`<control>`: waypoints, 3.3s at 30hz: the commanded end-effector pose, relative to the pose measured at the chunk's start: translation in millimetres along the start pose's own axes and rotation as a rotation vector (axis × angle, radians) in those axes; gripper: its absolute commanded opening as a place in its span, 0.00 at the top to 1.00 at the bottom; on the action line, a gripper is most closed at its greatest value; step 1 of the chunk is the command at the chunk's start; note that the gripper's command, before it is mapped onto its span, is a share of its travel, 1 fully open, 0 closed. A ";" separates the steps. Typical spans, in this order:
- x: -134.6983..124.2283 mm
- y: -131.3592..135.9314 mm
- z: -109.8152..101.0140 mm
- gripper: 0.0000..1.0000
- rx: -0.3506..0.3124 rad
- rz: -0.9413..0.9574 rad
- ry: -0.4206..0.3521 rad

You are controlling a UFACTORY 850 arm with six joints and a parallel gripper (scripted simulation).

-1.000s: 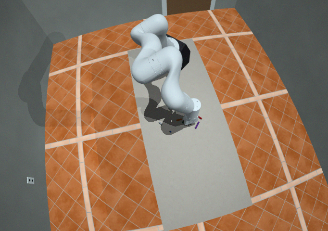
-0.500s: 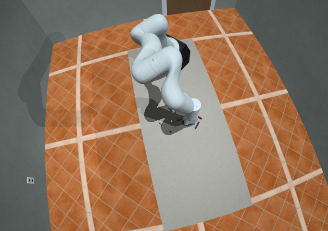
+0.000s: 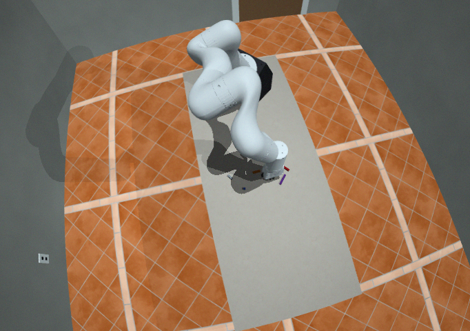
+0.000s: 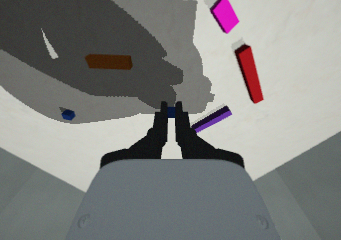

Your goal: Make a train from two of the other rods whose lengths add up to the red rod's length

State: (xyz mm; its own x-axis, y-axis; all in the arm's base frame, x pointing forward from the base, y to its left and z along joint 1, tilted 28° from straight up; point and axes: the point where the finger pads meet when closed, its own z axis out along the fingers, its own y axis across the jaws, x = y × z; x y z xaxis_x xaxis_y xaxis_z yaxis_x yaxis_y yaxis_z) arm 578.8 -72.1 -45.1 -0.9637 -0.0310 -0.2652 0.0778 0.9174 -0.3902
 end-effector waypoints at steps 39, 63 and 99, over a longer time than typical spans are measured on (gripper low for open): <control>-0.7 0.1 11.6 0.96 0.000 0.000 -0.001; -0.7 0.1 11.6 0.96 0.000 0.000 -0.001; -0.7 0.1 -14.5 0.76 0.000 0.000 -0.001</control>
State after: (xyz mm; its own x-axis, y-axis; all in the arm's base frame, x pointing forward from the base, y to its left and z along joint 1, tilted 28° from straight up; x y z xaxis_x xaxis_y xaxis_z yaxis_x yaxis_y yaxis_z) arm 578.6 -72.2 -45.5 -0.9638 -0.0311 -0.2649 0.0776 0.9175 -0.3902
